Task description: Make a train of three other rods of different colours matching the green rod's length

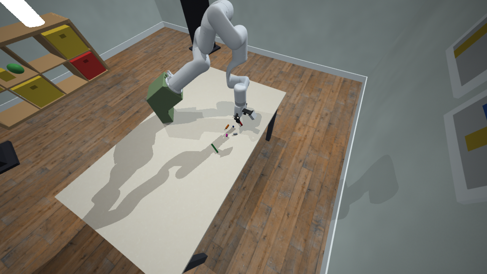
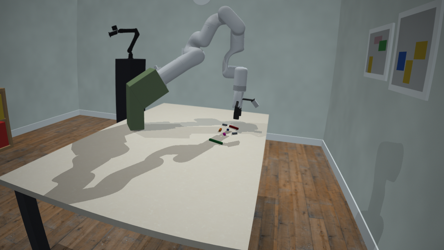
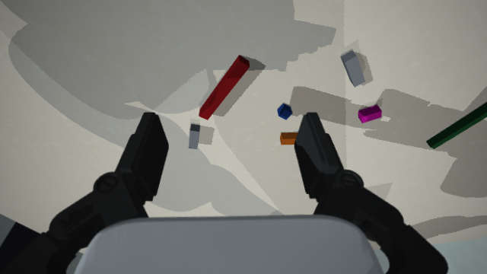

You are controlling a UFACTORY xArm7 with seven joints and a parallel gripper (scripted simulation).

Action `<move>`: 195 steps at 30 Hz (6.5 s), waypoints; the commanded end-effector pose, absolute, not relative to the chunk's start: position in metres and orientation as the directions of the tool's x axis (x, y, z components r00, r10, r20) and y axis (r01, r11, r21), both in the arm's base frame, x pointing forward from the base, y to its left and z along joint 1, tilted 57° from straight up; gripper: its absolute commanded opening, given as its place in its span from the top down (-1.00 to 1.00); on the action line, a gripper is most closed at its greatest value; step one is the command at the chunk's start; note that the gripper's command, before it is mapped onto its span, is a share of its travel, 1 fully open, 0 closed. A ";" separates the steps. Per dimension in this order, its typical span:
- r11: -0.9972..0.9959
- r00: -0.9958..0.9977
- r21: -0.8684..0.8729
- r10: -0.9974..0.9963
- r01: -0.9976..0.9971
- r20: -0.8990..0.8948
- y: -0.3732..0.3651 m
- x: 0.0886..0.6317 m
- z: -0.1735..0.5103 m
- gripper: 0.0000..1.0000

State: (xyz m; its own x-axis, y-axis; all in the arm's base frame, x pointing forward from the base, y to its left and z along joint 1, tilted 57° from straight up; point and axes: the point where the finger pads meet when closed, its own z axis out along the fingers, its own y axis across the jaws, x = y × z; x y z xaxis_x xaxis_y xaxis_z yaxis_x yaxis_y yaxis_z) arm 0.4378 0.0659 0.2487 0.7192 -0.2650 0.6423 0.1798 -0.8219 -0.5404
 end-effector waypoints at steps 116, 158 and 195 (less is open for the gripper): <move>-0.315 -0.161 0.676 0.825 0.666 0.542 -0.088 0.452 0.177 -1.00; 0.392 -0.634 0.837 0.770 0.381 -0.073 -0.110 0.424 0.067 -1.00; 0.392 -0.634 0.837 0.770 0.381 -0.073 -0.110 0.424 0.067 -1.00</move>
